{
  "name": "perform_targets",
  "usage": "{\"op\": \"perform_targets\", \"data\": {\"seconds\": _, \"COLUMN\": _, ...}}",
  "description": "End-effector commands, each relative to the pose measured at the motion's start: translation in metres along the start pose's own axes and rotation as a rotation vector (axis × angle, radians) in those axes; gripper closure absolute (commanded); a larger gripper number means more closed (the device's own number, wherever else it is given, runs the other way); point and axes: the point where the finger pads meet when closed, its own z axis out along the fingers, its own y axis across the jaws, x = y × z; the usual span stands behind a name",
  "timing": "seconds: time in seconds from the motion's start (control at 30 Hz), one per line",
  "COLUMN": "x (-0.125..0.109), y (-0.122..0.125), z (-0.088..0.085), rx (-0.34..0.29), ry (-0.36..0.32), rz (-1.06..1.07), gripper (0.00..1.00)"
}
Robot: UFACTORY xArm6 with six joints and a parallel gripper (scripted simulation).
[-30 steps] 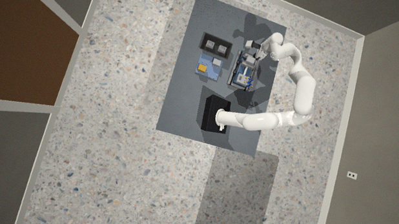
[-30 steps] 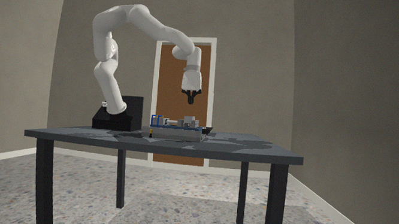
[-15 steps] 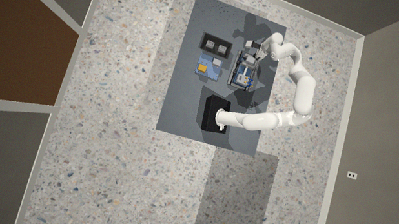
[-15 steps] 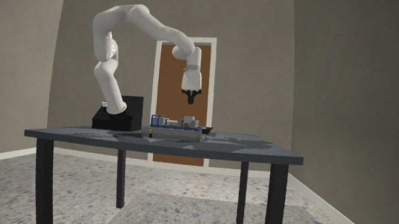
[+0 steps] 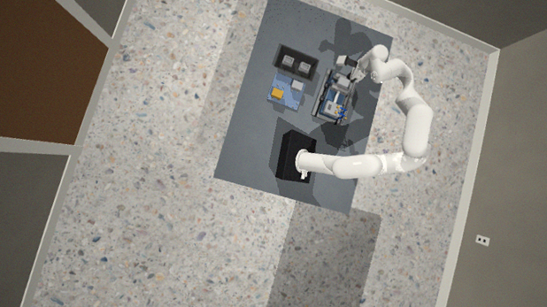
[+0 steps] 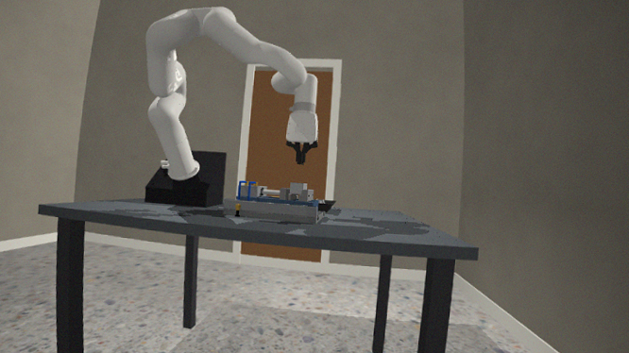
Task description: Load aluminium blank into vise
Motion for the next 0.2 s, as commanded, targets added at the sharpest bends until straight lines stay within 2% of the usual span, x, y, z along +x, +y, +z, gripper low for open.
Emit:
{"op": "perform_targets", "data": {"seconds": 0.0, "x": -0.0001, "y": 0.0011, "z": -0.0015, "rx": -0.003, "ry": 0.001, "rz": 0.001, "gripper": 1.00}}
{"op": "perform_targets", "data": {"seconds": 0.17, "x": -0.0001, "y": 0.0011, "z": -0.0015, "rx": -0.003, "ry": 0.001, "rz": 0.001, "gripper": 1.00}}
